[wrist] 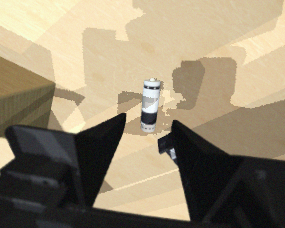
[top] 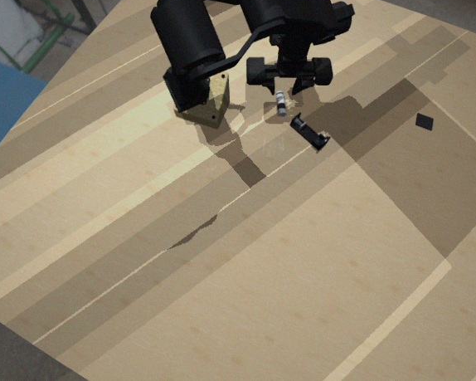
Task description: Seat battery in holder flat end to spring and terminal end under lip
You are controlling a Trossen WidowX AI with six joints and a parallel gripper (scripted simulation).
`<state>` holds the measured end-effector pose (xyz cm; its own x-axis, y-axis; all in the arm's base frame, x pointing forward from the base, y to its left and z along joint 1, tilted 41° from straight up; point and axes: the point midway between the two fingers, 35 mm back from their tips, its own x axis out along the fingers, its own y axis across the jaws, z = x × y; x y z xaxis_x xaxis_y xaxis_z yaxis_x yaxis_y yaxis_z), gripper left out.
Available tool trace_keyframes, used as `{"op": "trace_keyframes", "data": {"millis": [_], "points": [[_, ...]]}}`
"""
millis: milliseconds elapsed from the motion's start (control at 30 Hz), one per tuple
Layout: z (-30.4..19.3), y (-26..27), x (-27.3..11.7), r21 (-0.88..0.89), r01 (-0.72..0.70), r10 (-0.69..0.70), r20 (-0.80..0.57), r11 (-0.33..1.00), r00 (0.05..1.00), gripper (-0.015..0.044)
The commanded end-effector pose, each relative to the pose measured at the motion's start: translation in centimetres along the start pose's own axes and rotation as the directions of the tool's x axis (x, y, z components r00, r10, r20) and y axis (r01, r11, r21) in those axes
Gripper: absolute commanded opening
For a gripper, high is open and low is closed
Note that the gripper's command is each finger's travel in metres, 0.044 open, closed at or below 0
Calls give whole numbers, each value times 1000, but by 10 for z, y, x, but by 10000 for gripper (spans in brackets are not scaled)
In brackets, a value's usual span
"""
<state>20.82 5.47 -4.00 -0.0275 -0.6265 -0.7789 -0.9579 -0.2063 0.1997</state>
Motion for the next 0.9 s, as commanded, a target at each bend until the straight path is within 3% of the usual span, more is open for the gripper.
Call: {"op": "trace_keyframes", "data": {"millis": [0, 867], "points": [[0, -1, -1, -56, -10, 9, -30, 998, 1000, 228], [-1, -2, 32, -56, -10, 8, -30, 998, 1000, 228]]}}
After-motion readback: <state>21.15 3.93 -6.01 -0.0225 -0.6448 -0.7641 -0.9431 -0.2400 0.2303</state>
